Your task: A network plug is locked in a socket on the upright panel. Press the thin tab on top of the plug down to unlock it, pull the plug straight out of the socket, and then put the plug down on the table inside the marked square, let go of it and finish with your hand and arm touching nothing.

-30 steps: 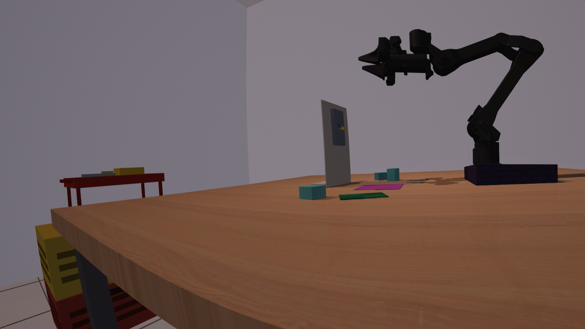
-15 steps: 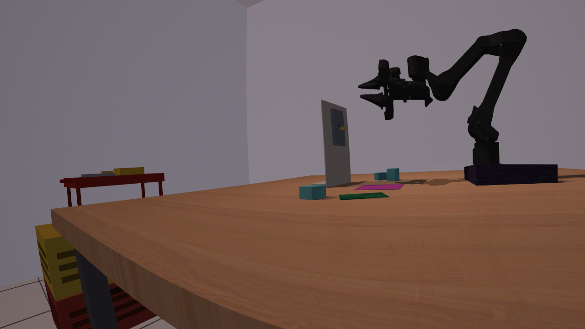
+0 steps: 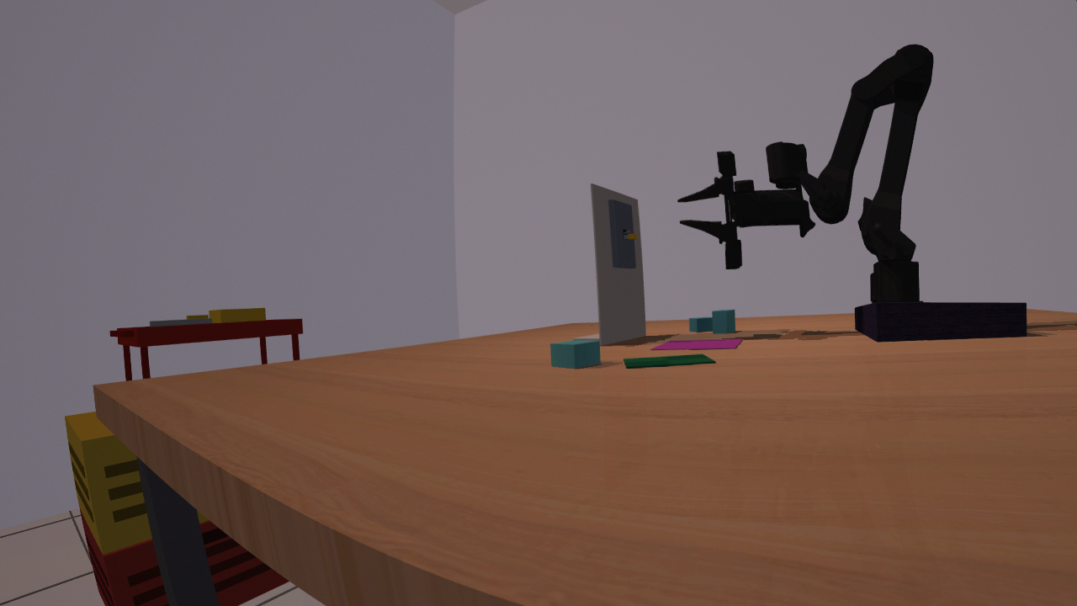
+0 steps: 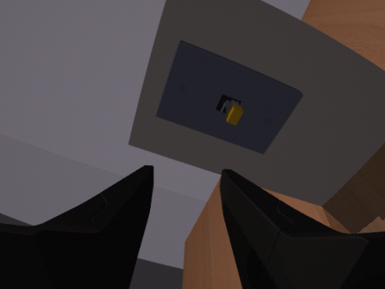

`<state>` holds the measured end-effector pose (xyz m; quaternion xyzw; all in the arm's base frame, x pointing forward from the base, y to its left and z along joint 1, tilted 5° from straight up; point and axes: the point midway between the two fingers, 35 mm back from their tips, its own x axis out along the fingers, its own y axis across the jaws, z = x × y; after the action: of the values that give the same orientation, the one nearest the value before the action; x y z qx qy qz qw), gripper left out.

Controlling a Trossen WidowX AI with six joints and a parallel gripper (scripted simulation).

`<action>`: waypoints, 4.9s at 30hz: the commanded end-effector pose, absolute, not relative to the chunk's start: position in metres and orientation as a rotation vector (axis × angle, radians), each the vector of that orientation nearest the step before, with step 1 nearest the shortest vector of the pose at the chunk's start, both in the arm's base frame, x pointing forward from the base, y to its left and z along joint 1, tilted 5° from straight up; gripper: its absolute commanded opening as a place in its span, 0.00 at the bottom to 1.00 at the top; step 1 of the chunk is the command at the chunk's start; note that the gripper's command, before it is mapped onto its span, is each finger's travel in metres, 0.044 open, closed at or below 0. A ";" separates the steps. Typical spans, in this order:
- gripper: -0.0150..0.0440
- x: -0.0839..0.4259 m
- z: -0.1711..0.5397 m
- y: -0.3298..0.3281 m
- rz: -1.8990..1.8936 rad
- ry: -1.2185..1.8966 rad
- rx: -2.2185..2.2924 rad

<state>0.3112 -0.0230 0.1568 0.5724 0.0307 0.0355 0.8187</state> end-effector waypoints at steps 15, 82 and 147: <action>0.52 0.296 0.127 -0.025 0.060 0.118 1.498; 0.33 0.406 0.126 -0.041 0.066 0.112 1.497; 0.25 0.374 0.126 -0.035 0.064 0.113 1.497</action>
<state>0.3769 -0.0359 0.1262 0.6785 0.0498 0.0288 0.7324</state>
